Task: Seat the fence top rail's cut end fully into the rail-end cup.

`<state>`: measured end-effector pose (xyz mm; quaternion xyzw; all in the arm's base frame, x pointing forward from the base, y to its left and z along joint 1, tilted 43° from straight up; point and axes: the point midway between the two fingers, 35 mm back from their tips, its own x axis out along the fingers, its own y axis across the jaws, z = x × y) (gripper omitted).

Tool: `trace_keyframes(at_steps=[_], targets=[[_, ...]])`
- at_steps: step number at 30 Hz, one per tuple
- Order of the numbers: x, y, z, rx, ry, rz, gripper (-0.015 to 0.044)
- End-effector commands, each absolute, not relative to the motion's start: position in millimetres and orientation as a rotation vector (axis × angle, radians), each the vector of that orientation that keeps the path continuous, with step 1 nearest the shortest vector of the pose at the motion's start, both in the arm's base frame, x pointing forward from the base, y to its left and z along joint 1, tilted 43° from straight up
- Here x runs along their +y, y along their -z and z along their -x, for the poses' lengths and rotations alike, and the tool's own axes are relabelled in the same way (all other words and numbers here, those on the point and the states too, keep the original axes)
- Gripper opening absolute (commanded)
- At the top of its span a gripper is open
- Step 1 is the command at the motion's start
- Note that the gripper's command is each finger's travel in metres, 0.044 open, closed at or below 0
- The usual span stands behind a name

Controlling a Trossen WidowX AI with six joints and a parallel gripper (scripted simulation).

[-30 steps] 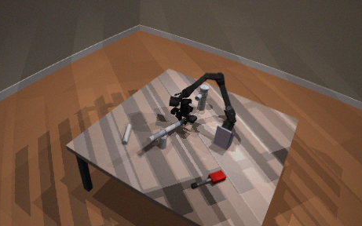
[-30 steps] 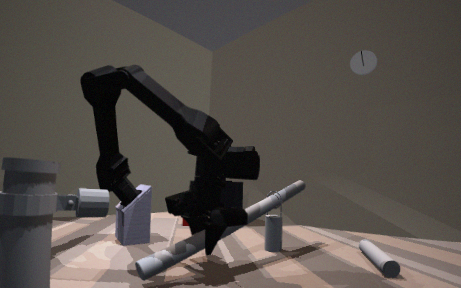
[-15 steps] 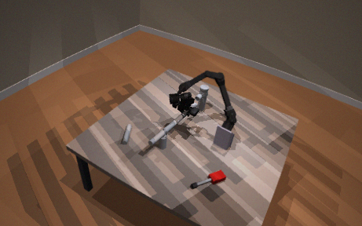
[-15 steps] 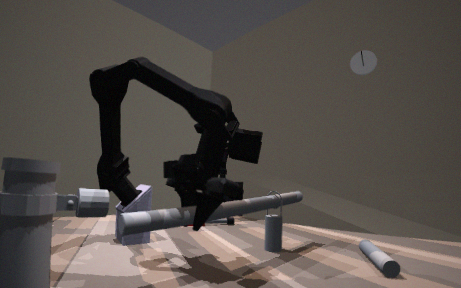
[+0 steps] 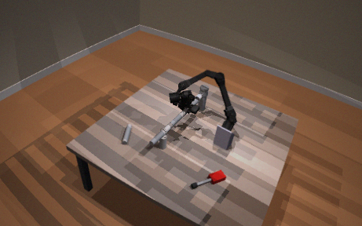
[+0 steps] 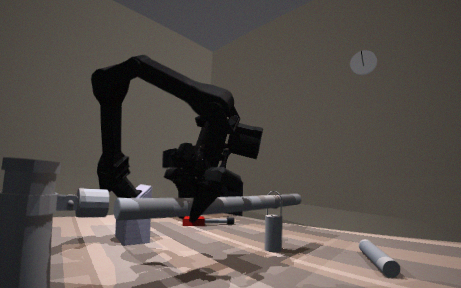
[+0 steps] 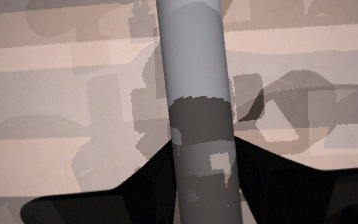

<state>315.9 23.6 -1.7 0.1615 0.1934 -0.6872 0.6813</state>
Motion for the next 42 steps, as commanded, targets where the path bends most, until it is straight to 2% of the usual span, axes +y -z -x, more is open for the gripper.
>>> trace_keyframes(at_steps=[1, 42], targets=[[25, 2, -316, 0.432, 1.536, -0.361, 0.0000], [20, -14, -322, 0.436, 1.541, -0.357, 0.0000]])
